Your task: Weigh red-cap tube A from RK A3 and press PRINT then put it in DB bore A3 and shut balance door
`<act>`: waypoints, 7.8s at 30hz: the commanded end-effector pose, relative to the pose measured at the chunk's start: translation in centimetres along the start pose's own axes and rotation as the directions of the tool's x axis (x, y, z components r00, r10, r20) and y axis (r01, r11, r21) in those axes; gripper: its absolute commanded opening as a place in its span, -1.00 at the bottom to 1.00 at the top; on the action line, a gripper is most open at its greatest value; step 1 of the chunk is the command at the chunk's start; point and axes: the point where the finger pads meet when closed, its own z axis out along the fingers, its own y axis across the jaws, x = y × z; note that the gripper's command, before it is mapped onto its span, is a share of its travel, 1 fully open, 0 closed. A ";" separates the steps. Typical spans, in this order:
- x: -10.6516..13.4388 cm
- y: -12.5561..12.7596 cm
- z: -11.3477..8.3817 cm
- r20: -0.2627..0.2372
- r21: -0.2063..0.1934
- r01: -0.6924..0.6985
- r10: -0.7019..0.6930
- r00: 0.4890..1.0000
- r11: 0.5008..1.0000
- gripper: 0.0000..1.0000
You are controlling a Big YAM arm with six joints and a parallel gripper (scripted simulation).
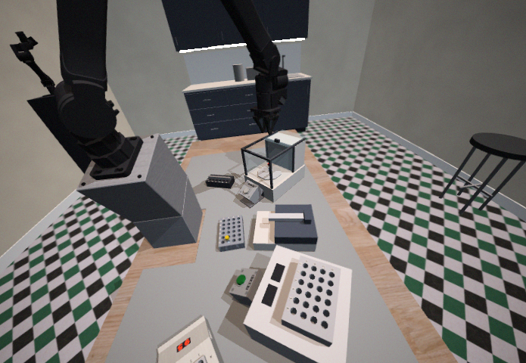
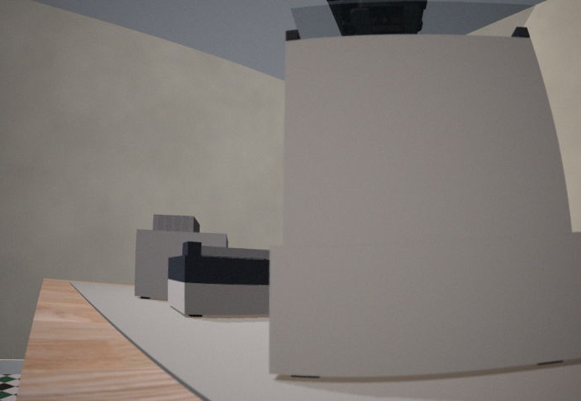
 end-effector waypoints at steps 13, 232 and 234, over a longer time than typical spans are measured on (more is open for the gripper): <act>-1.0 -1.2 -2.0 0.051 -0.003 -0.017 0.017 0.999 1.000 -0.28; -1.9 -1.1 14.5 0.048 0.003 -0.016 0.016 0.999 1.000 -0.28; -1.9 -1.1 14.5 0.048 0.003 -0.016 0.016 0.999 1.000 -0.28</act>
